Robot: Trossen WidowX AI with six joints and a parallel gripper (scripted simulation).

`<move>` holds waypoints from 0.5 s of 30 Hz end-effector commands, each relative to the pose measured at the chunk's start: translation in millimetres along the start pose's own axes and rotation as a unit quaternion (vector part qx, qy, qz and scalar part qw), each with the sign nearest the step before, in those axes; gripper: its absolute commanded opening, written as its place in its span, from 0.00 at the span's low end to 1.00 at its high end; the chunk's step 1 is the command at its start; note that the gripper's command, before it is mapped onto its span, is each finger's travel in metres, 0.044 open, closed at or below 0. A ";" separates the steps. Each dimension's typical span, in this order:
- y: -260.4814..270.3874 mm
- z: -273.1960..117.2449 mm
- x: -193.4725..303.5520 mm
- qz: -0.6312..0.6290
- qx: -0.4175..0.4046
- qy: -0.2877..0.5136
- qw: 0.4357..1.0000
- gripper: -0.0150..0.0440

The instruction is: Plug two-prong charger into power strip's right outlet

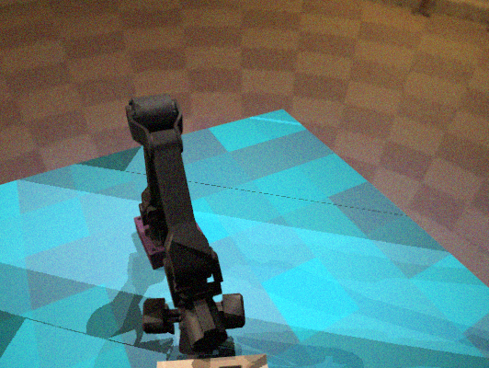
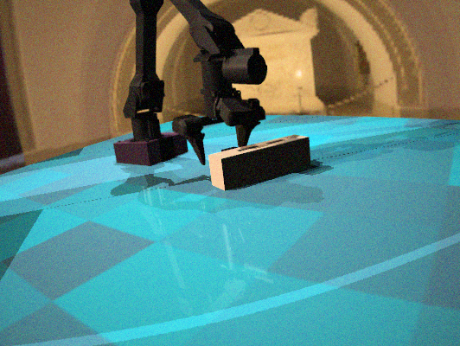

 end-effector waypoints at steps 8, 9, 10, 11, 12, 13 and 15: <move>-2.1 1.6 14.7 0.003 -0.001 -0.001 1.000 1.00; -2.2 1.7 16.0 0.003 -0.001 -0.001 1.000 1.00; -2.4 1.9 17.2 0.003 -0.001 -0.001 1.000 1.00; -2.6 2.1 18.4 0.003 -0.001 -0.001 1.000 1.00; -2.7 2.3 19.4 0.003 -0.001 0.000 1.000 1.00; -2.8 2.4 20.0 0.003 -0.001 0.000 1.000 1.00; -2.0 -2.4 16.3 -0.002 0.000 -0.018 1.000 1.00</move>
Point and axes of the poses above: the point midway between the two fingers, 35 mm back from their tips, its own z axis out along the fingers, its own y axis across the jaws, x = y × z, the point moved 6 cm from there along -z, back along the fingers, and after that the axes turned 6 degrees about z, right-handed, at the moved point
